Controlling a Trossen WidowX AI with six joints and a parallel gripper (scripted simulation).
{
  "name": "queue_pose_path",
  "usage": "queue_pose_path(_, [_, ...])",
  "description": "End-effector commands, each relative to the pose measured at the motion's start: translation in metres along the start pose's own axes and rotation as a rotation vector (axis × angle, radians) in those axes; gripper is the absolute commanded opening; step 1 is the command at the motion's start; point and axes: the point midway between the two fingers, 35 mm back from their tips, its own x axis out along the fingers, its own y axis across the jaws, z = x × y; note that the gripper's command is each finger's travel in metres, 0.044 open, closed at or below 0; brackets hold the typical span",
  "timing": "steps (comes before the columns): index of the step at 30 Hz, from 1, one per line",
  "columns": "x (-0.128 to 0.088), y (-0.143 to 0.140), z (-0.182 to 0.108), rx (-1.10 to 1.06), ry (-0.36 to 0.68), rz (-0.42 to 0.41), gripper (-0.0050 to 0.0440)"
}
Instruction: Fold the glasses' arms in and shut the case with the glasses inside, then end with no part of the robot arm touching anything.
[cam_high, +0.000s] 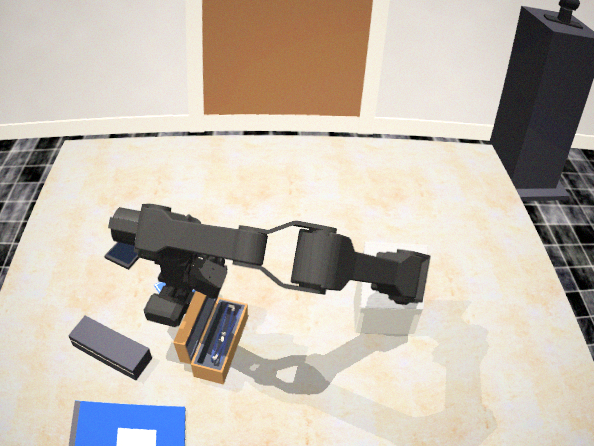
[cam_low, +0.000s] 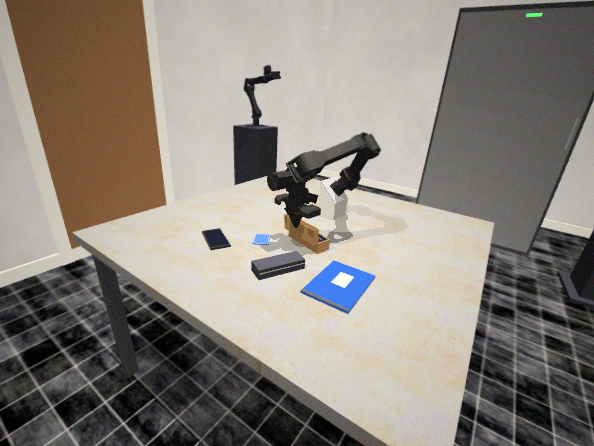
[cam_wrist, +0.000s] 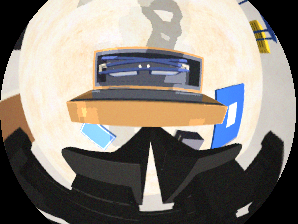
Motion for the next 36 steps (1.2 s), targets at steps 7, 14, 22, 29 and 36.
queue_pose_path(7, [-0.001,0.0,0.009,0.009,-0.007,0.002,0.0])
queue_pose_path(14, [-0.001,0.0,0.01,0.01,-0.006,0.002,0.0])
queue_pose_path(22, [-0.002,0.0,0.013,0.01,-0.005,0.003,0.0])
queue_pose_path(29, [-0.002,0.0,0.02,0.011,-0.005,0.003,0.0])
queue_pose_path(36, [-0.002,0.0,0.024,0.011,-0.005,0.003,0.0])
